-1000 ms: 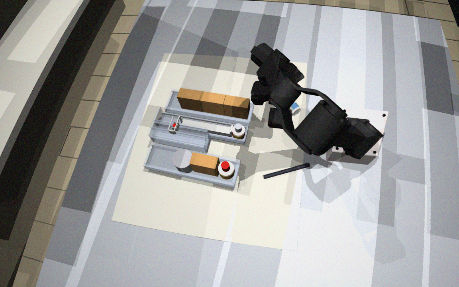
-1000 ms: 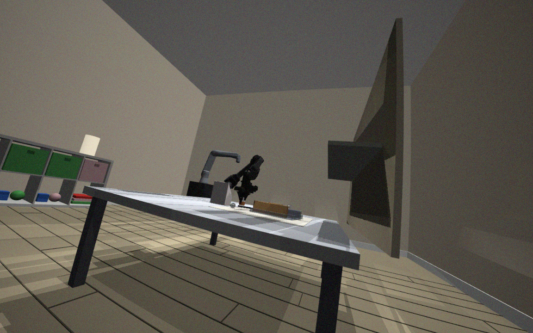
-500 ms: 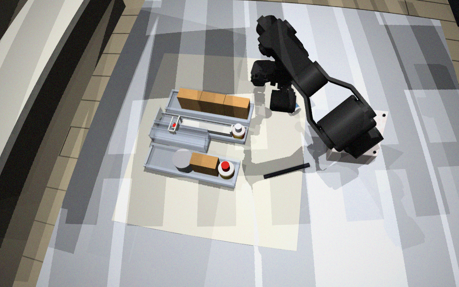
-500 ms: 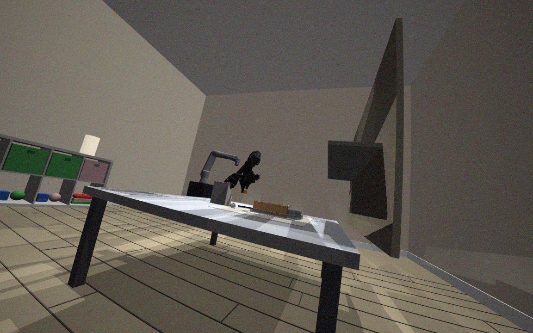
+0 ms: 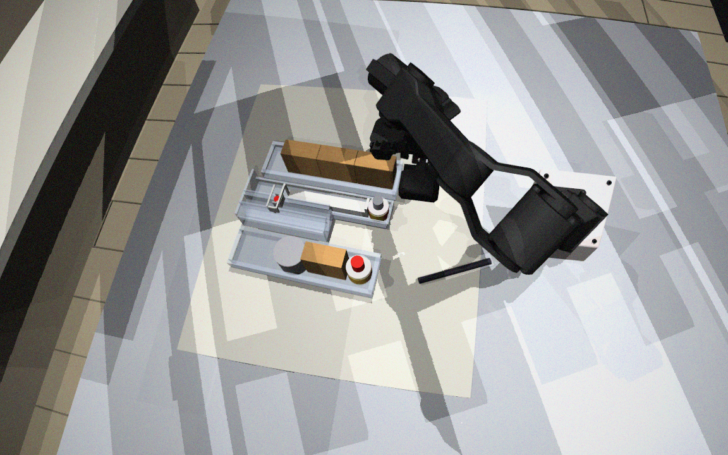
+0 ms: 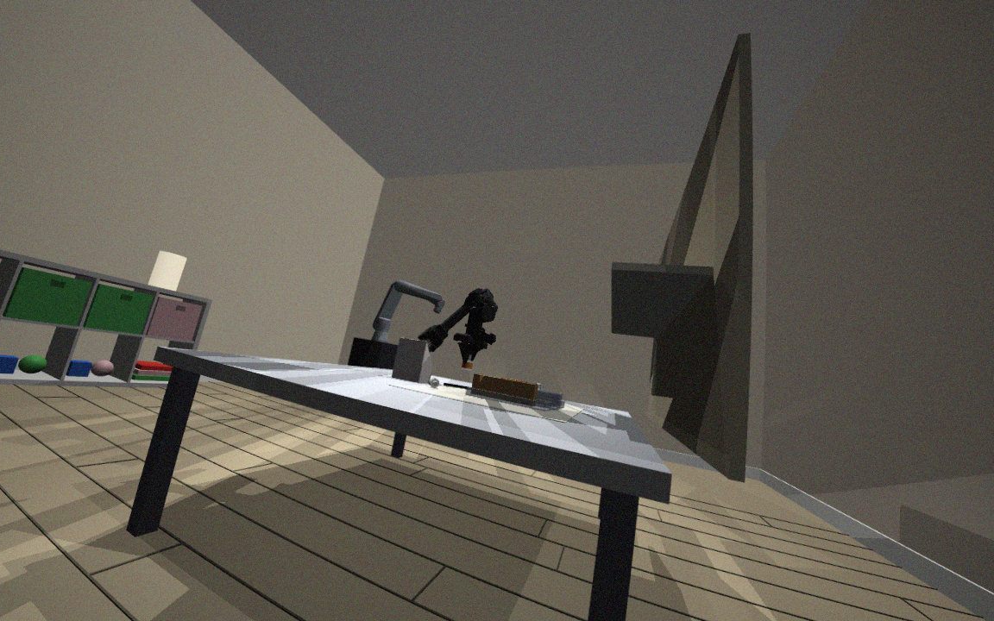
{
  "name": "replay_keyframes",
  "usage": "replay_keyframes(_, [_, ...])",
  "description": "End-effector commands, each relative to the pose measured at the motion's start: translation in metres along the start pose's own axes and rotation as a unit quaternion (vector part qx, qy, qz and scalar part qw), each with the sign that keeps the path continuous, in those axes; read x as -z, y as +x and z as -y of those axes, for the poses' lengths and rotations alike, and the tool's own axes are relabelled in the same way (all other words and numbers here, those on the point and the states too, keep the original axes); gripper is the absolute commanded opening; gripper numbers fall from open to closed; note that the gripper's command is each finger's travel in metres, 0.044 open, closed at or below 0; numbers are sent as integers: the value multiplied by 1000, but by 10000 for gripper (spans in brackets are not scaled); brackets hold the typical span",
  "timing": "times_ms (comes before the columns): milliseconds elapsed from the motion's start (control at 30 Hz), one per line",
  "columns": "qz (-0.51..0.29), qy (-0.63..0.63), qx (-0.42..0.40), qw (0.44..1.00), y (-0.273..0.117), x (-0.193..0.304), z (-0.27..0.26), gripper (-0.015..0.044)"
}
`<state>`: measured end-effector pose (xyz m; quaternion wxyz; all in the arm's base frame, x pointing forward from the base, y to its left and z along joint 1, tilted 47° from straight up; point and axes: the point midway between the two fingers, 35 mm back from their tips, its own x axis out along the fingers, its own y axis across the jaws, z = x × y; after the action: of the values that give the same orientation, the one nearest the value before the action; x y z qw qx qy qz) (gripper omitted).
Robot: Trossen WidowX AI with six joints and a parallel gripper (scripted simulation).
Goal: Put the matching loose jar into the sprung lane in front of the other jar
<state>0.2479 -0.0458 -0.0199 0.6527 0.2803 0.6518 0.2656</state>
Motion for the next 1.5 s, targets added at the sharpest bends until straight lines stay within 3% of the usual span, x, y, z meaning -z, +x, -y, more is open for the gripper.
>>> replay_keyframes(0, [3,10,-2,1000,8,-13,-16,0])
replay_keyframes(267, [-1,29,-13,999,25,-31,-48,0])
replay_keyframes(667, [-1,29,-14,999,50,-31,-50,0])
replay_keyframes(1467, [-1,29,-14,999,51,-38,-50,0])
